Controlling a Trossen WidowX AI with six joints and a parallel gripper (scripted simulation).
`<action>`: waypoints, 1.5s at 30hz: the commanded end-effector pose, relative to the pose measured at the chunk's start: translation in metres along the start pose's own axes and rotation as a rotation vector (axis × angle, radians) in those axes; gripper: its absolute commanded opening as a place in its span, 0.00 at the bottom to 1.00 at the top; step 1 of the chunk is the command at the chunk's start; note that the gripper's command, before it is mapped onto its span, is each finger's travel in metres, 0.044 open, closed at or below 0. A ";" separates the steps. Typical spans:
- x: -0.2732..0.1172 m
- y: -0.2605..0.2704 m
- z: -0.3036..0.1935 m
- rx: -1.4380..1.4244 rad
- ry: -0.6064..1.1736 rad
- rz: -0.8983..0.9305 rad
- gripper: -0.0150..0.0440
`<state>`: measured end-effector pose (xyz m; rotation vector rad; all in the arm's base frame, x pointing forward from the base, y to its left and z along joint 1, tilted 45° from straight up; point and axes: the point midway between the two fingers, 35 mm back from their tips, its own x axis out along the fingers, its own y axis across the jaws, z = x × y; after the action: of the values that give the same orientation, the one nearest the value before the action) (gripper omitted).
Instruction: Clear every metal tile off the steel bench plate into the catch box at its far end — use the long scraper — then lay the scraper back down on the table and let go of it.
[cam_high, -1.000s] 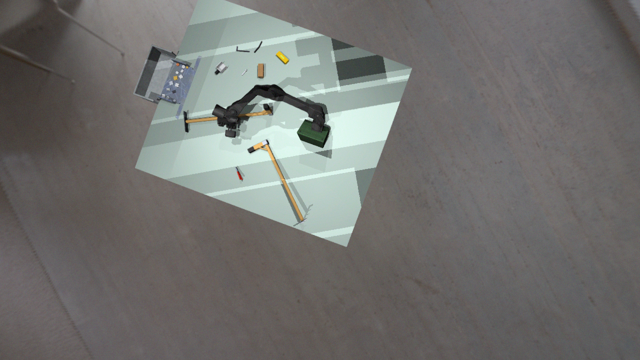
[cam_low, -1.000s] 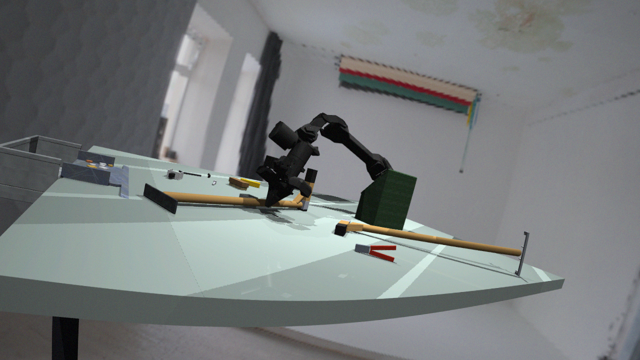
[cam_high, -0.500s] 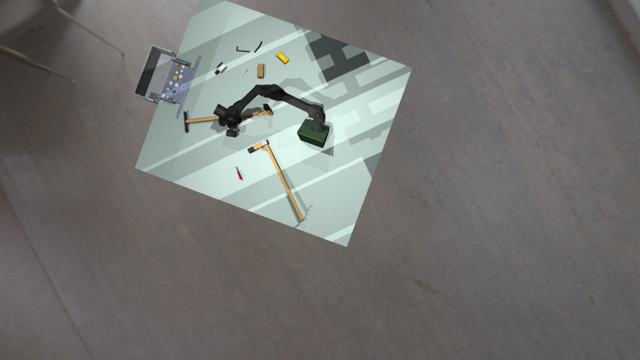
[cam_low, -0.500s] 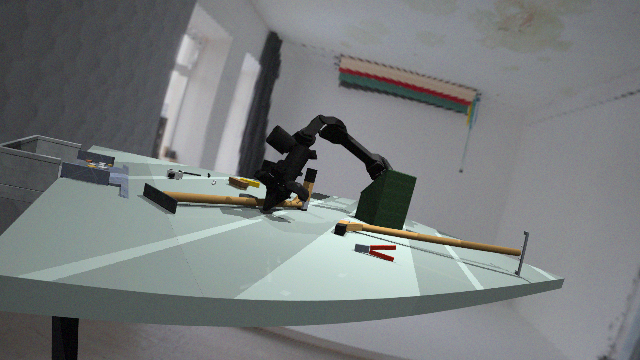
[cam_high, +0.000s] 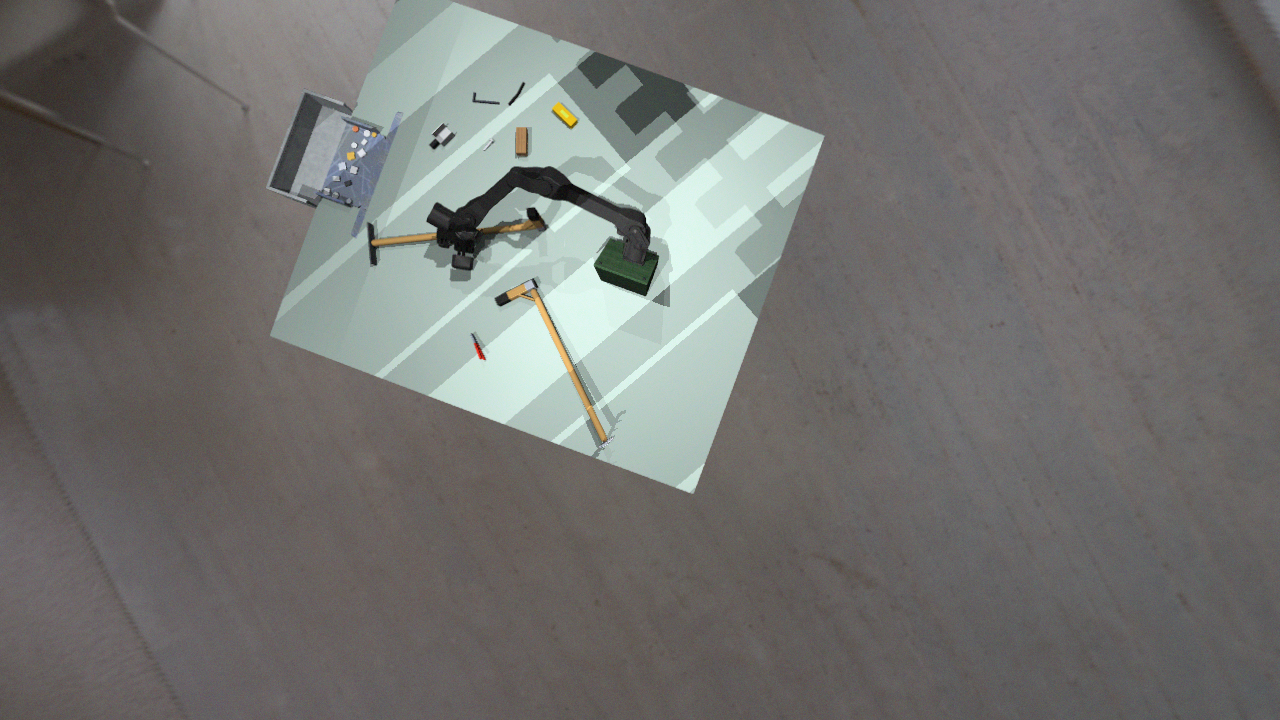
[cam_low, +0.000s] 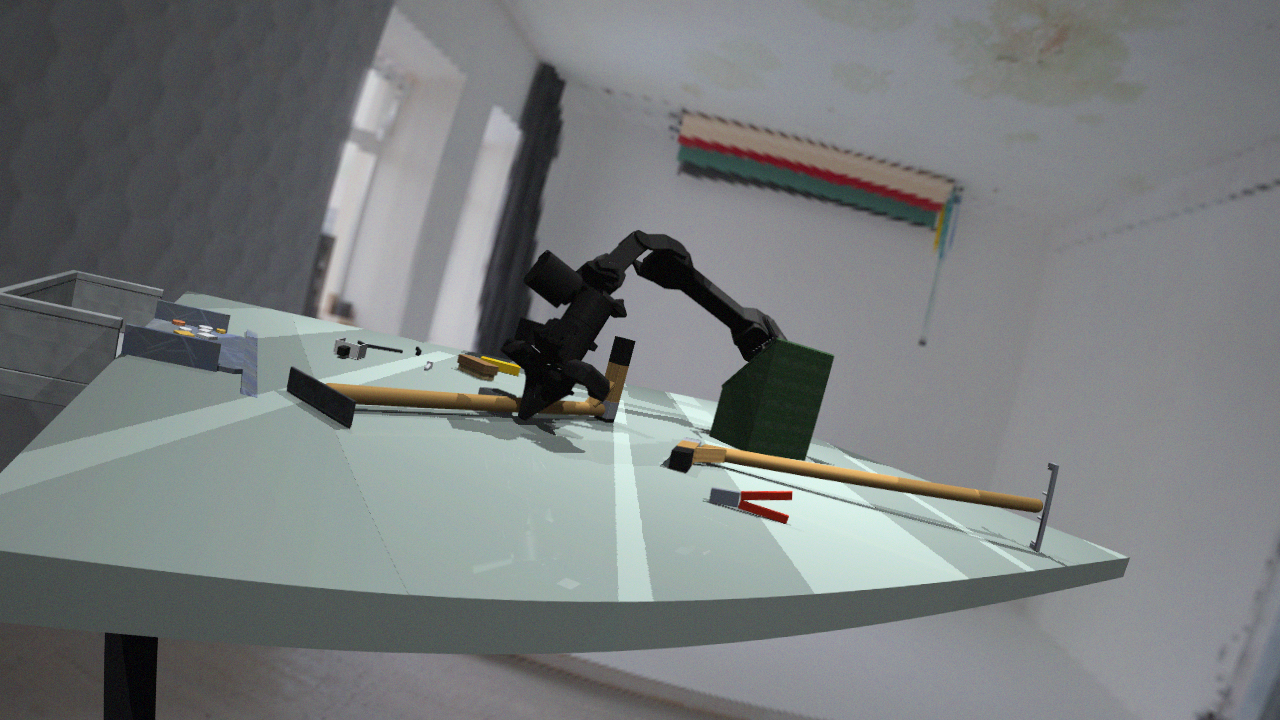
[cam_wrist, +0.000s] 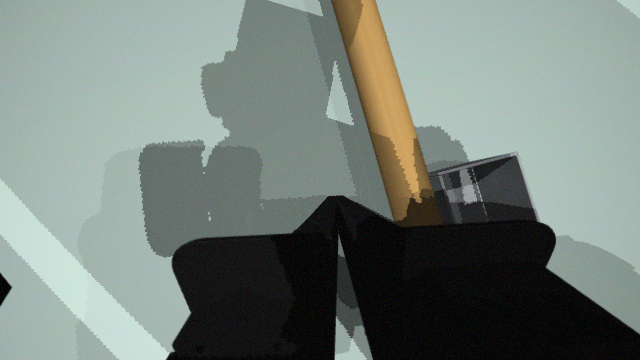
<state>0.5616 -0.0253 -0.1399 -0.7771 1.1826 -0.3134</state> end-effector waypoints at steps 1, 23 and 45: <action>0.000 -0.004 0.002 -0.003 -0.002 0.003 0.25; 0.002 -0.025 0.006 -0.003 -0.001 0.002 0.25; 0.004 -0.047 0.009 -0.003 -0.001 0.001 0.25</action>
<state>0.5777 -0.0517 -0.1127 -0.7802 1.1815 -0.3069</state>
